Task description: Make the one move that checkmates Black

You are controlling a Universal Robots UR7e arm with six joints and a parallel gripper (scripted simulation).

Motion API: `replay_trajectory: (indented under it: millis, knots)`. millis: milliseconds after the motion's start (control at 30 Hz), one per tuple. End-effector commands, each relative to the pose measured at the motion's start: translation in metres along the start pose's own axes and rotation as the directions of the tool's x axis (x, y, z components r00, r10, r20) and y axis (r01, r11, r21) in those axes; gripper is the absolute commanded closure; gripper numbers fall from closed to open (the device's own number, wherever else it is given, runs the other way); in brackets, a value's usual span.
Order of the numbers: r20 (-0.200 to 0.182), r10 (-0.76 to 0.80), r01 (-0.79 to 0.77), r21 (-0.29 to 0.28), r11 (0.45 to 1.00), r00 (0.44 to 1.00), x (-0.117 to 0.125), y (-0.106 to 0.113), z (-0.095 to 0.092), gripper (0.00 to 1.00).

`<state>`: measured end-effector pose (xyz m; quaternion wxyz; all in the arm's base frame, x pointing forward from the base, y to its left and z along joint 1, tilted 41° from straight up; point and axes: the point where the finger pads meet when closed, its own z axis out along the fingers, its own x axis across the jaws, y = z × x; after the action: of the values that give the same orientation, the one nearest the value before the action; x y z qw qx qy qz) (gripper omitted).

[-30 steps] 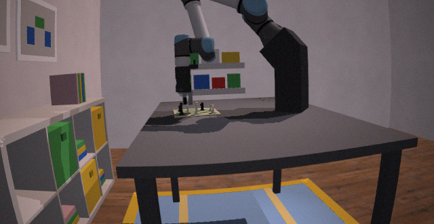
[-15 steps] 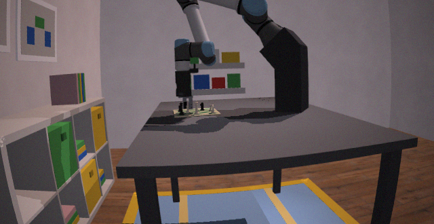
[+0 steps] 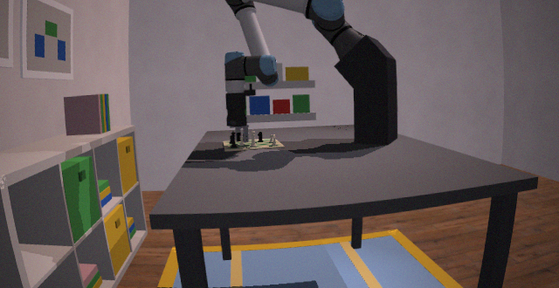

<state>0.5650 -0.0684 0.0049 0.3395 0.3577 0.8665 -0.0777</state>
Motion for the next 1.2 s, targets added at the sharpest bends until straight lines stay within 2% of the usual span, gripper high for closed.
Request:
replay_trajectory:
  millis: [0,867,900,1167]
  knots:
    - [0.001,0.000,0.000,-0.001,1.000,1.000,-0.0004,0.0004,-0.0004,0.27]
    - [0.001,0.000,0.000,-0.001,1.000,1.000,-0.0004,0.0004,-0.0004,0.27]
    - [0.001,0.000,0.000,-0.001,1.000,1.000,-0.0004,0.0004,-0.0004,1.00]
    - [0.001,0.000,0.000,-0.001,1.000,1.000,-0.0004,0.0004,-0.0004,1.00]
